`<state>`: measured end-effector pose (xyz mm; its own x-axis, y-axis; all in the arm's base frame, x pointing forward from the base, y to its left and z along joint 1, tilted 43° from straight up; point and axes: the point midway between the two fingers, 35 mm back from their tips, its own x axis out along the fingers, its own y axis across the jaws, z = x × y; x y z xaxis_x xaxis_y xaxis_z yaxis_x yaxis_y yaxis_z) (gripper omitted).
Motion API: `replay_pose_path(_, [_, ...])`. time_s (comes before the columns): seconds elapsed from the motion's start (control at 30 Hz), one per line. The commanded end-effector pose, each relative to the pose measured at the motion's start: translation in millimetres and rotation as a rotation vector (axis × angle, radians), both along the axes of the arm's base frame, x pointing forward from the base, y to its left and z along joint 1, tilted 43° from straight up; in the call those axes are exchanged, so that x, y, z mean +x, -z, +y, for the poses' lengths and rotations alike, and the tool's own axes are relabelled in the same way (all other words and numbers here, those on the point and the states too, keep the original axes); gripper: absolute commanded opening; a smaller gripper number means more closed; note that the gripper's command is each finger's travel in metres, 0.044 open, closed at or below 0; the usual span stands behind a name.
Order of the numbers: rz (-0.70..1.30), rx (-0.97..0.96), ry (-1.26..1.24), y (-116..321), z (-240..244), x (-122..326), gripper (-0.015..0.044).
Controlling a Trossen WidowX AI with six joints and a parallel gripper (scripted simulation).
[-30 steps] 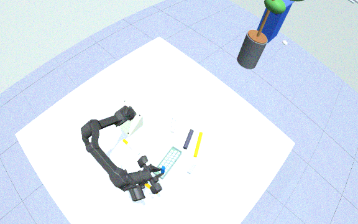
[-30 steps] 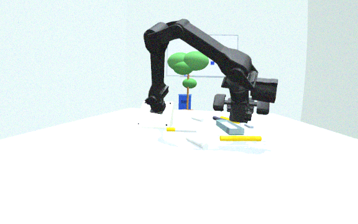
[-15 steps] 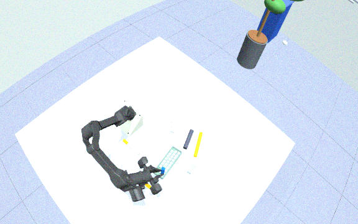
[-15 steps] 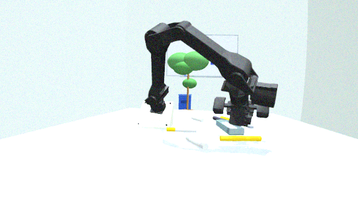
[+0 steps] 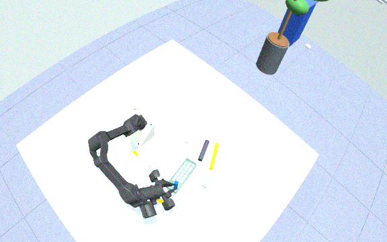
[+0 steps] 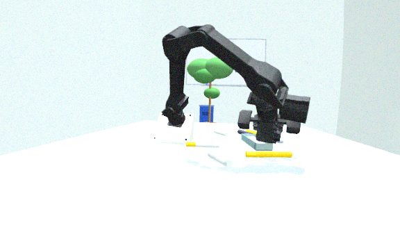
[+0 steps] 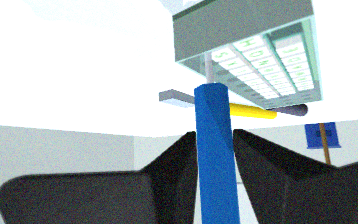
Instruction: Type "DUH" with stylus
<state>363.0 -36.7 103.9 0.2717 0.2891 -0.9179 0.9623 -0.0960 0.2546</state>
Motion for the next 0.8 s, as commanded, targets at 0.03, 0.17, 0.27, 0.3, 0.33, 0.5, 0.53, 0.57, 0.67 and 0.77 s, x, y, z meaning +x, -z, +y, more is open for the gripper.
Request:
replay_pose_path(0.03, [-0.002, 0.002, -0.004, 0.4, 0.3, 0.3, 0.0081])
replay_pose_path(0.17, [-0.002, 0.002, -0.004, 0.4, 0.3, 0.3, 0.0081])
replay_pose_path(0.27, [-0.002, 0.002, -0.004, -5.2, 5.5, -0.3, 0.0081])
replay_pose_path(0.3, [-0.002, 0.002, -0.004, -8.7, 8.7, -0.7, 0.0081])
replay_pose_path(0.33, [-0.002, 0.002, -0.004, -13.1, 12.9, -1.4, 0.0081])
replay_pose_path(0.5, [-0.002, 0.004, -0.004, -28.7, 27.5, -4.8, 0.0081])
replay_pose_path(0.53, [-0.002, 0.004, -0.004, -28.7, 27.5, -4.8, 0.0081])
replay_pose_path(0.57, [-0.002, 0.004, -0.004, -28.7, 27.5, -4.8, 0.0081])
replay_pose_path(0.67, [-0.001, 0.003, -0.009, -24.0, 25.2, -4.4, 0.0071])
replay_pose_path(0.77, [-0.001, 0.003, -0.009, -24.0, 25.2, -4.4, 0.0051])
